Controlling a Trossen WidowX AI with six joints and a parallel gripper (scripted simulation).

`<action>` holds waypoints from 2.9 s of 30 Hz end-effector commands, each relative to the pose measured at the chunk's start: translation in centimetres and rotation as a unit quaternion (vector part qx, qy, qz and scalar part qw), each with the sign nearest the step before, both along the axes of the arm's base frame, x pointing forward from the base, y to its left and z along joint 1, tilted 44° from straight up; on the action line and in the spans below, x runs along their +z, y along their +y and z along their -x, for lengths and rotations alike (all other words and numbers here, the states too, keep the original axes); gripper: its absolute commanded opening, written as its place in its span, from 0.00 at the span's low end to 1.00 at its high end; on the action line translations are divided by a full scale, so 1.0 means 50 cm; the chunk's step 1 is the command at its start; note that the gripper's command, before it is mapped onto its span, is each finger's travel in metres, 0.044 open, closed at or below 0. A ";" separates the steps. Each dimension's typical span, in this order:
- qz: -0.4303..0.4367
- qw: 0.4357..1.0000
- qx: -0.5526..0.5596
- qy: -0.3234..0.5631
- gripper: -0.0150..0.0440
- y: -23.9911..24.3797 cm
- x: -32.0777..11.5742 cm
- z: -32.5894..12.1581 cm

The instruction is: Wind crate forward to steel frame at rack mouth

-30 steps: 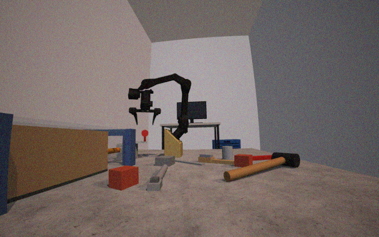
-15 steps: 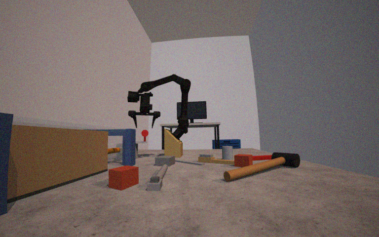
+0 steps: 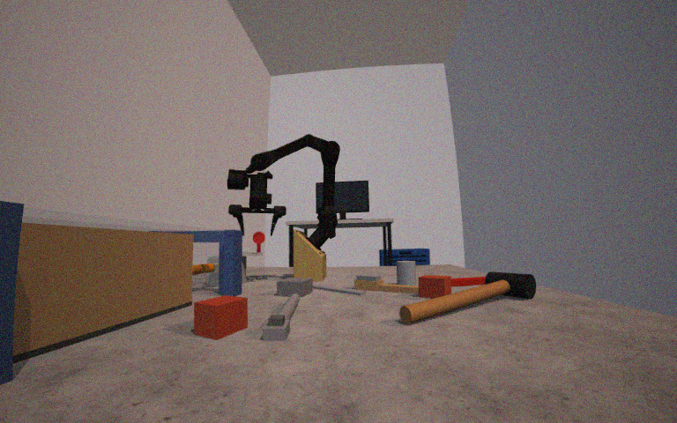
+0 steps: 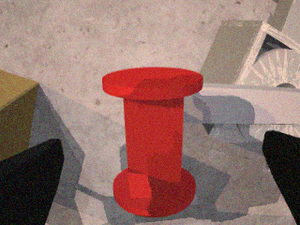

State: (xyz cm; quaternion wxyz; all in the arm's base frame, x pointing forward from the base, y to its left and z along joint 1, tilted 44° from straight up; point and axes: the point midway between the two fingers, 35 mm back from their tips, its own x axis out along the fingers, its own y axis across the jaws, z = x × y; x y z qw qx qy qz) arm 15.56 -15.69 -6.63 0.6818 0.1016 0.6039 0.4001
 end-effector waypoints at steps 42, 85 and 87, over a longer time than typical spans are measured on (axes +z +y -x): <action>-0.001 1.000 0.004 -0.004 0.25 0.053 -0.050 0.007; -0.002 1.000 0.002 -0.002 0.25 0.031 -0.077 0.065; -0.001 1.000 0.002 -0.002 0.25 0.028 -0.080 0.070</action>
